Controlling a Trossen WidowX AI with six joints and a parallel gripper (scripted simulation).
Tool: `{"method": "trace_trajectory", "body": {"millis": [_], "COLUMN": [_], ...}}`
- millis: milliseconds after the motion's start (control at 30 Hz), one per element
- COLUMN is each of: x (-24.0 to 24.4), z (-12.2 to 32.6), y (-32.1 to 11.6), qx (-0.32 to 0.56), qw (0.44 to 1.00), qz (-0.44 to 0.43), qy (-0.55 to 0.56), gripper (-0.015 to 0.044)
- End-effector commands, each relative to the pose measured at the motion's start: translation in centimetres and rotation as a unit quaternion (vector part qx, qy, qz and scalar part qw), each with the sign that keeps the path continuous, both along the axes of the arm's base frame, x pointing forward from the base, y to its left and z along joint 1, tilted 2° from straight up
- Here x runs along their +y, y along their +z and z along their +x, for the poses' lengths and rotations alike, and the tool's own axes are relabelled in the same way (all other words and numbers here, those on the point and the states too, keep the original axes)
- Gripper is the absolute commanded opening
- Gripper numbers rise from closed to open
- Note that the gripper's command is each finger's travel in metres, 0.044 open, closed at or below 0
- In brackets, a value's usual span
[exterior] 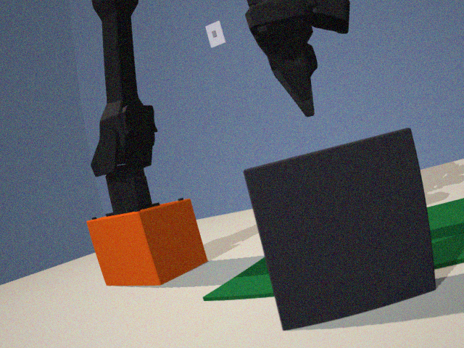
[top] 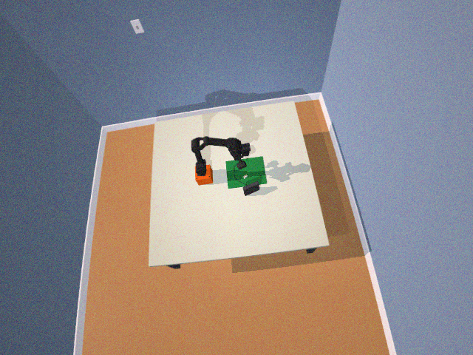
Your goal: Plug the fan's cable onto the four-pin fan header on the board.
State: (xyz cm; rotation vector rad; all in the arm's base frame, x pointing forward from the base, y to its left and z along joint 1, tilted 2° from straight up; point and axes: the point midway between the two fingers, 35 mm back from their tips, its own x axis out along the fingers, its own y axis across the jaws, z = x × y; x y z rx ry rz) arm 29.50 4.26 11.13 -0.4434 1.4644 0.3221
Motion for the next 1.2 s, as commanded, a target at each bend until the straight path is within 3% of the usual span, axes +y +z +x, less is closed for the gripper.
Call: {"method": "trace_trajectory", "body": {"millis": [0,233,500,1167], "x": [6.1,6.5,6.8,6.9], "z": [-1.2,-1.1,-0.9,-0.7], "y": [0.1,-0.7,-9.6,-11.9], "qx": [0.023,0.025,0.025,0.025], "qw": [0.998,0.998,0.998,0.998], "qz": [0.045,0.047,0.047,0.047], "qy": [0.025,0.026,0.026,0.026], "gripper": [0.0440,0.0440,0.0440,0.0440]}}
